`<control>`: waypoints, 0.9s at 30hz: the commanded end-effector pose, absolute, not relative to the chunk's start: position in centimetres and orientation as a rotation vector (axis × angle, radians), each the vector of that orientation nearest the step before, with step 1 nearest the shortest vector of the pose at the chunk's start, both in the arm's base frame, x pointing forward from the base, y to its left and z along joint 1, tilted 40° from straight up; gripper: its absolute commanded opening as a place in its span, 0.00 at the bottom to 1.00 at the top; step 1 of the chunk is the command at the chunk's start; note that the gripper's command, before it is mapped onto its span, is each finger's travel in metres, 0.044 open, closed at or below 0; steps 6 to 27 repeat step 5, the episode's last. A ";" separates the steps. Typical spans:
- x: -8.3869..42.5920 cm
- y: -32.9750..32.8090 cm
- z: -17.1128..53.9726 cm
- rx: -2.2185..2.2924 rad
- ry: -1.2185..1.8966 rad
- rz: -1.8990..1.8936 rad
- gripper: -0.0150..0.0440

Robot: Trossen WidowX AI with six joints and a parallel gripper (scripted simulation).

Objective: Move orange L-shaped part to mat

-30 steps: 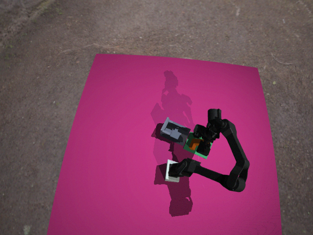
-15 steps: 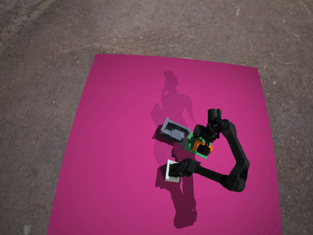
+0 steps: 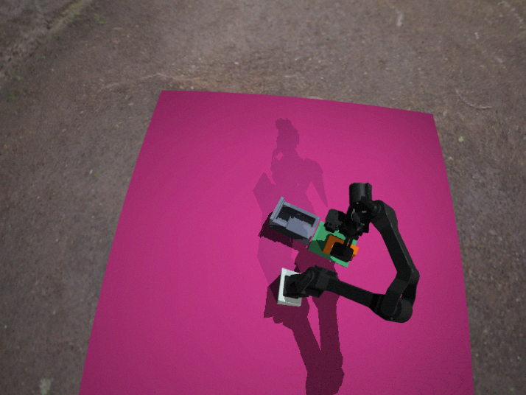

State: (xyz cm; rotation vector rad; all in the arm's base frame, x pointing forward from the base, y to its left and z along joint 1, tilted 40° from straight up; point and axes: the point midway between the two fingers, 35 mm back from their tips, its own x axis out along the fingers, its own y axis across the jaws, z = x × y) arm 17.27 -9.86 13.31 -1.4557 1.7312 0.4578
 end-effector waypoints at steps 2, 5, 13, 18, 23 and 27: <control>17.3 -9.9 13.3 -1.455 1.731 0.458 0.93; 17.3 -9.9 13.3 -1.455 1.731 0.458 0.93; 17.3 -9.9 13.3 -1.455 1.731 0.458 0.93; 17.3 -9.9 13.3 -1.455 1.731 0.458 0.93; 17.3 -9.9 13.3 -1.455 1.731 0.458 0.93; 17.3 -9.9 13.3 -1.455 1.731 0.458 0.93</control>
